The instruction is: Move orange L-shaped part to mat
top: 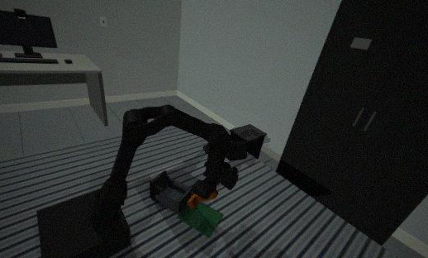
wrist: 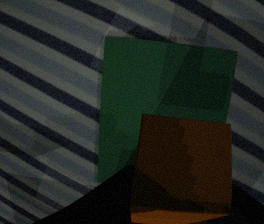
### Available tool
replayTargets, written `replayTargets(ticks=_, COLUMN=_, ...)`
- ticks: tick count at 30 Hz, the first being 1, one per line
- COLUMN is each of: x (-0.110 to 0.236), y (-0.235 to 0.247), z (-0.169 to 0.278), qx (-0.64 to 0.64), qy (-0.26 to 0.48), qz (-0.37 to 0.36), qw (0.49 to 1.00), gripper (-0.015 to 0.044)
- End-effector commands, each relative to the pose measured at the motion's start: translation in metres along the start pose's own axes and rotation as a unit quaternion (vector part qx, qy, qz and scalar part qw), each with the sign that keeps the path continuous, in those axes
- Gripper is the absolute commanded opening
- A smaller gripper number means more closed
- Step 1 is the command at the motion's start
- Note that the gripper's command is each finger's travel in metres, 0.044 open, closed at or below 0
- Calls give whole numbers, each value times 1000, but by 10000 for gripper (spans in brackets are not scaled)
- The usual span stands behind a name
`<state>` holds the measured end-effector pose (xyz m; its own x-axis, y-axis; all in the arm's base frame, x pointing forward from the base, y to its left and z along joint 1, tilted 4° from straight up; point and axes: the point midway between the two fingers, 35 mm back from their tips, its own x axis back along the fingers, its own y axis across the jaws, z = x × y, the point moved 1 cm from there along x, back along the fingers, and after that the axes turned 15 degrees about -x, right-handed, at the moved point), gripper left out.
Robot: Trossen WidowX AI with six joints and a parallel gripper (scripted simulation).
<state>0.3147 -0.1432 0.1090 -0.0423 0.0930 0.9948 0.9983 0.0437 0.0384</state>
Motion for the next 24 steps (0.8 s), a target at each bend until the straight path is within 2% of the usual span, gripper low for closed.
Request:
replayTargets(ticks=1, x=-10, y=0, z=1, qx=4, qy=3, qz=4, qw=1000, gripper=0)
replayTargets(ticks=24, x=-46, y=-1, z=1, qx=4, qy=3, qz=4, qw=1000, gripper=0)
